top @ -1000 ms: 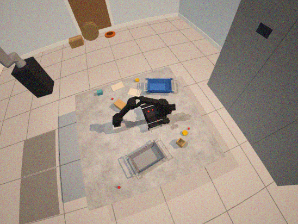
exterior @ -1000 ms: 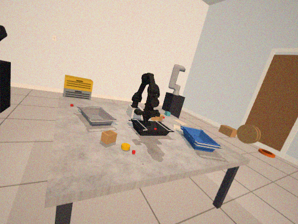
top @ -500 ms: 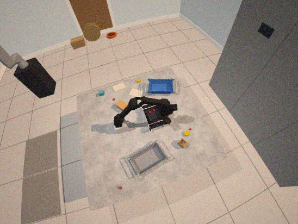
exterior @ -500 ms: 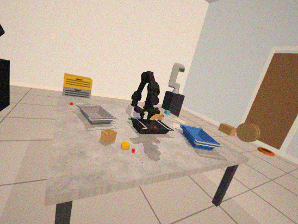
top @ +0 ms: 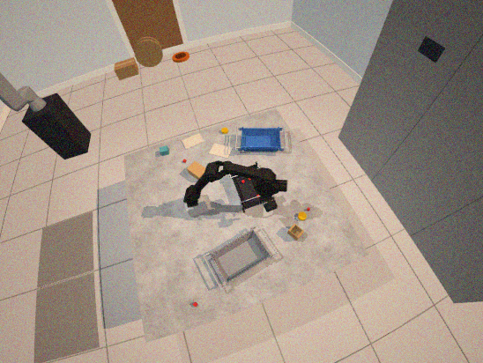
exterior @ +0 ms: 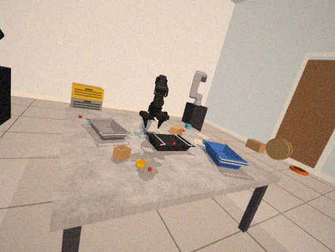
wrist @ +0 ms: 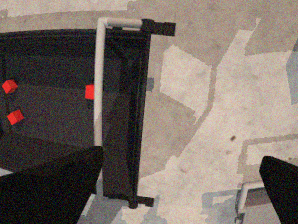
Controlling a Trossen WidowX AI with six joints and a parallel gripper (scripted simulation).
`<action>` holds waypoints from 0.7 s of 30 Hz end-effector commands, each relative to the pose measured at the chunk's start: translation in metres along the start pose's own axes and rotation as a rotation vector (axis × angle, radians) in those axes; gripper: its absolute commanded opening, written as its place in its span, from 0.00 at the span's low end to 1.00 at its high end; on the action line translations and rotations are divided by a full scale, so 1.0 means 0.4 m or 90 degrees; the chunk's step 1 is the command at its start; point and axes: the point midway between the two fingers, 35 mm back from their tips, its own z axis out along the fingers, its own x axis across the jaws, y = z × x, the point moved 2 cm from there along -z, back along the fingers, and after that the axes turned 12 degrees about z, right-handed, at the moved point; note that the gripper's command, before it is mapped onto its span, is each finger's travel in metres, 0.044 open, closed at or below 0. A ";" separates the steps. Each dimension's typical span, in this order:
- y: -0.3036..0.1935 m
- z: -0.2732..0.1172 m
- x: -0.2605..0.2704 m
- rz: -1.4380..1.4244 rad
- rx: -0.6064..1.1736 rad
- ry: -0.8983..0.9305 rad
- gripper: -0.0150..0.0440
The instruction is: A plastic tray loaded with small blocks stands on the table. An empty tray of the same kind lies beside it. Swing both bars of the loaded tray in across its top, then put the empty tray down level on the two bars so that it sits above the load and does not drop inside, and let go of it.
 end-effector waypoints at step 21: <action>-0.553 0.110 -0.419 -0.097 0.001 -0.012 1.00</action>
